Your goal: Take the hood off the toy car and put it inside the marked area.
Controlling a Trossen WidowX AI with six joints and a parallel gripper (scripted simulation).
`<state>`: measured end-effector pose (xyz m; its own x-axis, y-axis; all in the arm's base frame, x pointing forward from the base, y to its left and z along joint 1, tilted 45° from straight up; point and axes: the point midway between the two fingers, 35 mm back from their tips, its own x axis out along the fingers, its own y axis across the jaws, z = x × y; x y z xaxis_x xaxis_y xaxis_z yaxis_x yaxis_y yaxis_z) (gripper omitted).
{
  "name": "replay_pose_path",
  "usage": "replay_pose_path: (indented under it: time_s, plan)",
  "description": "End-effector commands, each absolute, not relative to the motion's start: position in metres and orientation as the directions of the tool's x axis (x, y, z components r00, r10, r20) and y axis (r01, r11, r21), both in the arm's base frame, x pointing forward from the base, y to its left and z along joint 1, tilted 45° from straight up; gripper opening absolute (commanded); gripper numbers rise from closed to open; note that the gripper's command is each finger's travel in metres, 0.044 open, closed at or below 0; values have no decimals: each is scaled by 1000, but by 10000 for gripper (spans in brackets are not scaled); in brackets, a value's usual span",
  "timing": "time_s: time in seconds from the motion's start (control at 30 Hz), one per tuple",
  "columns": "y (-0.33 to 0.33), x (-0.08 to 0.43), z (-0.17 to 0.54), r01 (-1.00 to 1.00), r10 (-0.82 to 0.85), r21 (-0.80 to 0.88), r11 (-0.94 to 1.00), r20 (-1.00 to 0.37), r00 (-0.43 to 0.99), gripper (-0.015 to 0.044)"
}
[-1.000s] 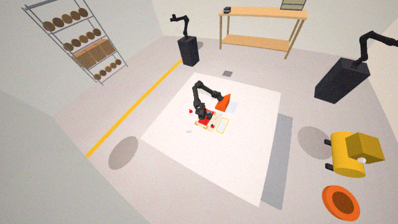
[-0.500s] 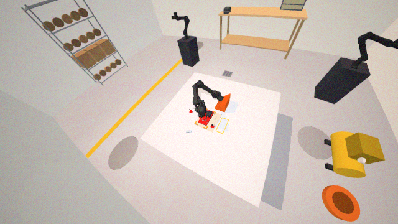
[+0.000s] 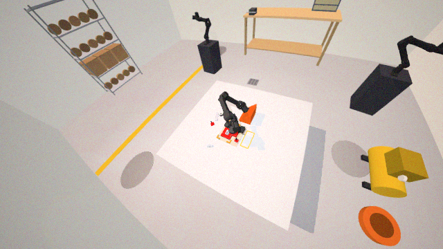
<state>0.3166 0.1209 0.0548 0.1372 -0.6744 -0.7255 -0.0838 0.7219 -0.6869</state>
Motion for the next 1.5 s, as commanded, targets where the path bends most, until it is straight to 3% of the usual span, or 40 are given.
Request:
replay_pose_path:
  time_s: [0.0,0.47,1.47]
  plan:
    - [138,312,39,-81,-671,-683,726,-729,135,0]
    - [200,276,-28,-73,-680,-691,719,-721,132,0]
    - [185,280,-47,-73,-680,-691,719,-721,133,0]
